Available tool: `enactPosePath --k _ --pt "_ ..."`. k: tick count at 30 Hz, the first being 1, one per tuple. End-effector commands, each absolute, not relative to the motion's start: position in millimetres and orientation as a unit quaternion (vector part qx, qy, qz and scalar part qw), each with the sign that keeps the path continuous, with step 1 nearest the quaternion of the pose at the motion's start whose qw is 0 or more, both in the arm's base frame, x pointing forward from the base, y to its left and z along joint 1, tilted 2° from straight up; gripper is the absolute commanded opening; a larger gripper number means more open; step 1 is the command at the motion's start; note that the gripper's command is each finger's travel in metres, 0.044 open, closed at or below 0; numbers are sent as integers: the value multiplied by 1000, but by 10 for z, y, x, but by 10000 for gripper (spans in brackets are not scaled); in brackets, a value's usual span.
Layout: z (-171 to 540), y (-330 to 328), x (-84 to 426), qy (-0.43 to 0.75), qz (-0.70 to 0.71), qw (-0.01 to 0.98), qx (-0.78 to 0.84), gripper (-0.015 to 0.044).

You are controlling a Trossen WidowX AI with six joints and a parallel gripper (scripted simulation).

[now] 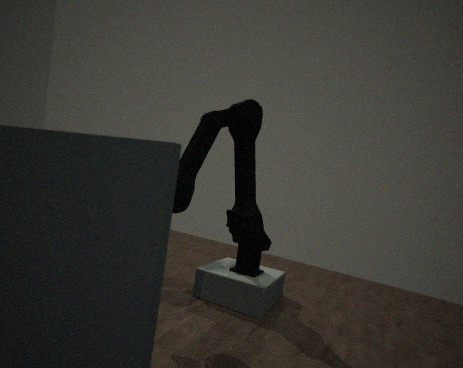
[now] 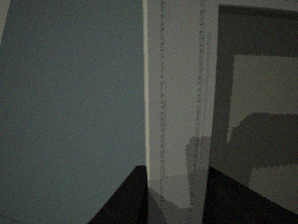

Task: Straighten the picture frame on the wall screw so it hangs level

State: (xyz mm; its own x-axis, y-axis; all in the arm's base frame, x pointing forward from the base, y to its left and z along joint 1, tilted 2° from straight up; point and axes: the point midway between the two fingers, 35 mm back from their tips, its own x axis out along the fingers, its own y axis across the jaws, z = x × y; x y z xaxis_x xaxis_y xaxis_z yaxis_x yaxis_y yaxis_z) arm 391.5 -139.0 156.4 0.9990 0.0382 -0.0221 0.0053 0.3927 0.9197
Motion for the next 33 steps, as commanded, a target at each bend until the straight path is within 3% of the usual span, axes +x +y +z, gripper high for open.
enactPosePath --k 1,33 --pt "1588 -1402 3918 15 10 834 551 0" --pt "1637 -1450 3920 15 10 834 551 0"
